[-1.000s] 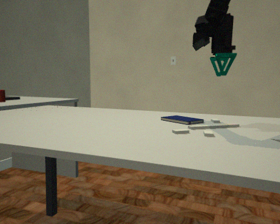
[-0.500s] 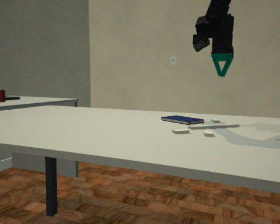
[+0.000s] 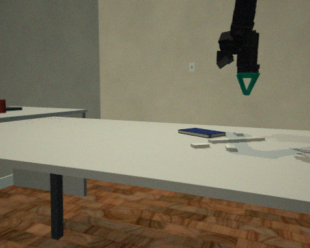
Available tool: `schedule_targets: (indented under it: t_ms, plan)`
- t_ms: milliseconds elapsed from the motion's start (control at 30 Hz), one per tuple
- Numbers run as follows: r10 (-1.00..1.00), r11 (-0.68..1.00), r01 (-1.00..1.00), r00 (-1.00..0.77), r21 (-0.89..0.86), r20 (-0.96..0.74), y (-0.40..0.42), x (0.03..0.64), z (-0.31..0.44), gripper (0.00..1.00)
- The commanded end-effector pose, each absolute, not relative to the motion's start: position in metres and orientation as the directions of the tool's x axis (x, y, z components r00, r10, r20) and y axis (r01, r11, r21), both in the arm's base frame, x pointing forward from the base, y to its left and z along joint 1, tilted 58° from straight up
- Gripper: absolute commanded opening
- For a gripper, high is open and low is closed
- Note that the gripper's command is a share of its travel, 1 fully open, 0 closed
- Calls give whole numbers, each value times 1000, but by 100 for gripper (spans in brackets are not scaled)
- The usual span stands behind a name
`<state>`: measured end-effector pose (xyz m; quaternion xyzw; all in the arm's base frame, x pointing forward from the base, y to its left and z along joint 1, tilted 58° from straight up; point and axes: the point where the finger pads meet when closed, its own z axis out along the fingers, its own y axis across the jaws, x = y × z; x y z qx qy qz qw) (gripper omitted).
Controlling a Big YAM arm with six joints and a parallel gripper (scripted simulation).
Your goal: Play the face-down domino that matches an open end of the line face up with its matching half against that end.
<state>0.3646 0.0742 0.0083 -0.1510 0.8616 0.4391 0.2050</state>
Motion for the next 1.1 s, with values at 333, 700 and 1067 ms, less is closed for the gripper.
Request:
schedule_targets:
  t_ms: [333,700,1067]
  plan:
    - [-161,547,-555,-804,627,-572,79,401,-44,70]
    - [-212,528,-636,-740,562,-639,83,439,-84,70]
    - [-214,526,-636,-741,564,-636,83,447,-97,70]
